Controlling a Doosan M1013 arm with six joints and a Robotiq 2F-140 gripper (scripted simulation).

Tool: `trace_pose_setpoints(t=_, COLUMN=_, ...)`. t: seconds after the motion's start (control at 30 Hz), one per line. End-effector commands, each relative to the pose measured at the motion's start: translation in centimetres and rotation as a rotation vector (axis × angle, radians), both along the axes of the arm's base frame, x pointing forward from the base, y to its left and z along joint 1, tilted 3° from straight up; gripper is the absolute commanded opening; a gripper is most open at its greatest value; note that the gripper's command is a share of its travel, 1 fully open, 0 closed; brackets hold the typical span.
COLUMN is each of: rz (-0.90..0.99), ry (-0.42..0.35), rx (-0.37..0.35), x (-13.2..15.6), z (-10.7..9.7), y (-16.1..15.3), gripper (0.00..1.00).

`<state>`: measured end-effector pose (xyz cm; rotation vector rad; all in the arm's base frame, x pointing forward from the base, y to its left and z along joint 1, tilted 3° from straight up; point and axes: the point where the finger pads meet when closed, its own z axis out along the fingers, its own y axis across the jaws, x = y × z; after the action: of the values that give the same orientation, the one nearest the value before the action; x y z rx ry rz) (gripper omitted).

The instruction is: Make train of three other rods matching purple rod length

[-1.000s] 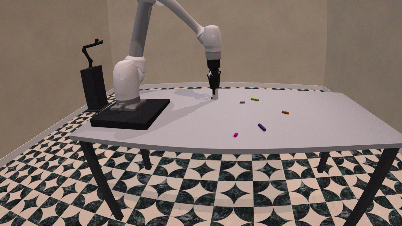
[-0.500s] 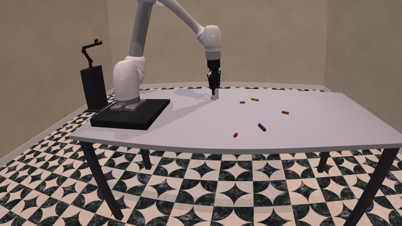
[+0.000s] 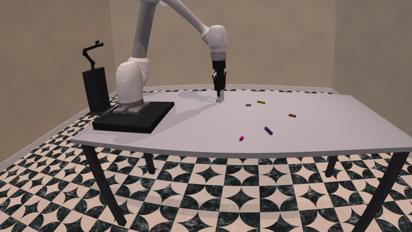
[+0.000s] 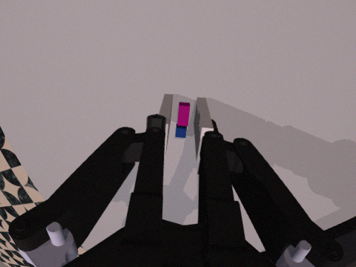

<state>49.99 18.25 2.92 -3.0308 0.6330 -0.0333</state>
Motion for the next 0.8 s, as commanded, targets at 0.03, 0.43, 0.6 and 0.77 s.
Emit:
trace_pose_setpoints(t=0.03, rz=0.000, ry=0.000, rx=0.000, x=0.0, z=1.2, y=0.0, gripper=0.23)
trace_pose_setpoints(t=0.43, rz=0.000, ry=0.000, rx=0.000, x=-0.2, z=6.4, y=-0.3, gripper=0.23)
trace_pose_setpoints(t=0.6, rz=0.000, ry=0.000, rx=0.000, x=-0.2, z=8.1, y=-0.3, gripper=0.23)
trace_pose_setpoints(t=0.77, rz=0.000, ry=0.000, rx=0.000, x=-0.3, z=8.5, y=-0.3, gripper=0.23)
